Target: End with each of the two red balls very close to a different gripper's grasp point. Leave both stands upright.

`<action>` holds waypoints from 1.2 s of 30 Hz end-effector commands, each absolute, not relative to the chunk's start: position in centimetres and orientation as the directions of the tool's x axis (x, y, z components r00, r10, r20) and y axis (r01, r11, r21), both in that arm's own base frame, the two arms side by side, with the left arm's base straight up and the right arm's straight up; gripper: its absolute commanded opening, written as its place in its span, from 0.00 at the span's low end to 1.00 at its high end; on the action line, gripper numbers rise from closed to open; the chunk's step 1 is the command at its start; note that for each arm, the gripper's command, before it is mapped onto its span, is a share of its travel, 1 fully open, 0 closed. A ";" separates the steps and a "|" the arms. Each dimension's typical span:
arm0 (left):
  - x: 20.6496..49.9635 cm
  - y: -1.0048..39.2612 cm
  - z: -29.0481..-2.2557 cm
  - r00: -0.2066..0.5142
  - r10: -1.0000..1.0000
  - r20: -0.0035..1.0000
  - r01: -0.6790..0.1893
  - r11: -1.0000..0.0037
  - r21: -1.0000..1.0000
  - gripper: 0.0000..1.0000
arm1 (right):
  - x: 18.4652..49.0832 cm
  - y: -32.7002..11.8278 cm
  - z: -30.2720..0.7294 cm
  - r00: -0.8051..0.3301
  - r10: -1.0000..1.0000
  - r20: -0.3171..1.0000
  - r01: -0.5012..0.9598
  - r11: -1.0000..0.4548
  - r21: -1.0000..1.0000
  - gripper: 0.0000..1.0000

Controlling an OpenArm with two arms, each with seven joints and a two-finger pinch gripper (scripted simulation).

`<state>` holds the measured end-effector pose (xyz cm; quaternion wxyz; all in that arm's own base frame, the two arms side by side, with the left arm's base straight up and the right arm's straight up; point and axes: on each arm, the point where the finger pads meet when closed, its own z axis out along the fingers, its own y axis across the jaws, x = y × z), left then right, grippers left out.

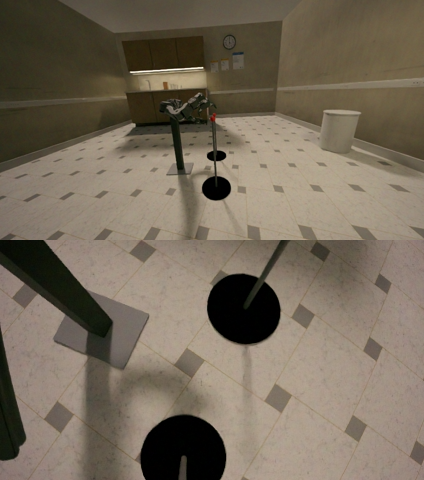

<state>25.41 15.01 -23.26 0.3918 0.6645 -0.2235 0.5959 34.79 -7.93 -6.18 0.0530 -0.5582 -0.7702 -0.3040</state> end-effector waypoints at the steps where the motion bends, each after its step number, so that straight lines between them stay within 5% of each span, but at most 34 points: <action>1: 25.4 15.0 -23.2 0.187 0.170 0.968 -0.765 -0.593 0.252 1.00 | 34.8 -7.9 -6.1 -0.373 0.827 0.421 0.891 0.191 0.413 1.00; 17: 25.4 15.0 -23.2 0.187 0.170 0.968 -0.765 -0.593 0.252 1.00 | 34.8 -7.9 -6.1 -0.373 0.827 0.421 0.891 0.191 0.413 1.00; 36: 25.8 14.5 -23.4 0.133 0.154 0.979 -0.649 -0.733 0.204 1.00 | 35.8 -7.8 -5.8 -0.350 0.825 0.444 0.864 0.102 0.492 1.00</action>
